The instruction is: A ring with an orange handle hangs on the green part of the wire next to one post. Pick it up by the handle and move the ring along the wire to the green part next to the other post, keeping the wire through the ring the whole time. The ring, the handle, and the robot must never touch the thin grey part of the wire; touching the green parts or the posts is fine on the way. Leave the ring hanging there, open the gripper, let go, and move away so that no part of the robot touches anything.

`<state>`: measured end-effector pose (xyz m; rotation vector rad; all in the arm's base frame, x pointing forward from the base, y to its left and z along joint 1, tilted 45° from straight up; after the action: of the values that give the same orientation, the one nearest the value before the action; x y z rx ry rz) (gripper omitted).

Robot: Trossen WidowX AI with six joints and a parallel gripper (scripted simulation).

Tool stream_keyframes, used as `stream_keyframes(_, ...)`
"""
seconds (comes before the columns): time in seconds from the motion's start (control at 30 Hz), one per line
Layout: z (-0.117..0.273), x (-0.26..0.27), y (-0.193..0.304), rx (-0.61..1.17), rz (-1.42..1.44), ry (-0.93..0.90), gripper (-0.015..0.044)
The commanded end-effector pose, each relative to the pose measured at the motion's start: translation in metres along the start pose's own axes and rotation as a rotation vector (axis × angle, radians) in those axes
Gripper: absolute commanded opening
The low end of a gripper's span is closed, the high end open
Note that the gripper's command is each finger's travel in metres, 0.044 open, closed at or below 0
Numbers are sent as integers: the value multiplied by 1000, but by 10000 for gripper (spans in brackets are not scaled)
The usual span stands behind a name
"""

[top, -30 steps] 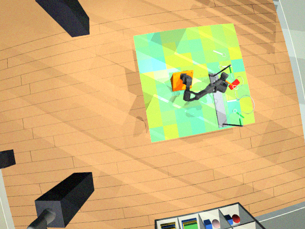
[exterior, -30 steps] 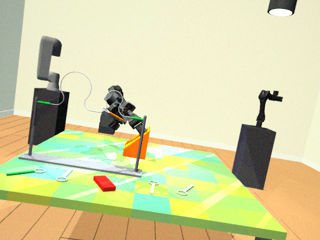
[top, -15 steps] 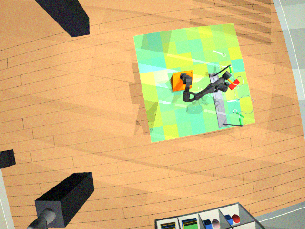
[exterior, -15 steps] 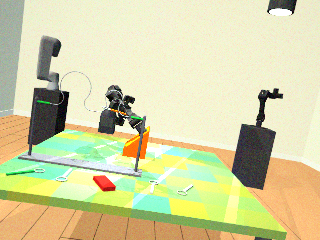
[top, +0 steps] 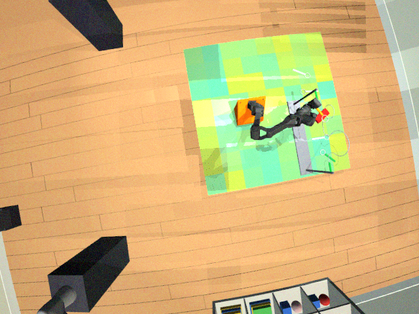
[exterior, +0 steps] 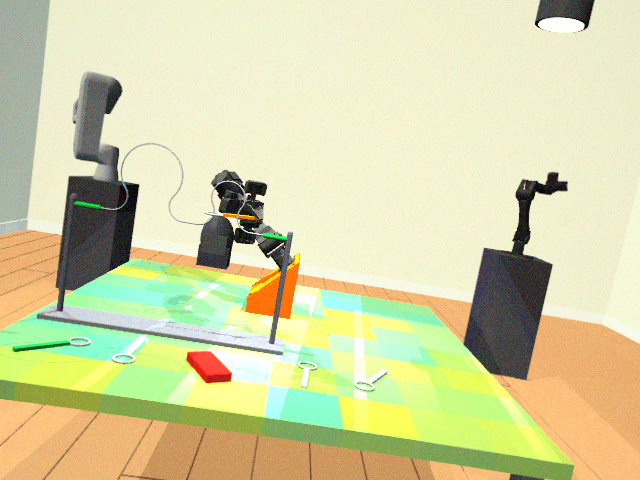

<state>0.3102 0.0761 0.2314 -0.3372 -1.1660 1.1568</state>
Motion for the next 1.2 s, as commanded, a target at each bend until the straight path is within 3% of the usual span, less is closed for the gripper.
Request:
stream_keyframes(0.0, 3, 12, -3, 1, -53, -44, -150)
stream_keyframes(1.17, 15, 50, -22, 9, -251, -156, -150)
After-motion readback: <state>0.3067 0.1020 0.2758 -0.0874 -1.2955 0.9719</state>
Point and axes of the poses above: the point midway between the two fingers, 35 mm back from their tips, its own z axis back along the fingers, its own x axis across the jaws, y = z × x, the point moved 4 cm from there along z, back along the fingers, and after that the axes turned 10 degrees about z, right-handed, at the moved point
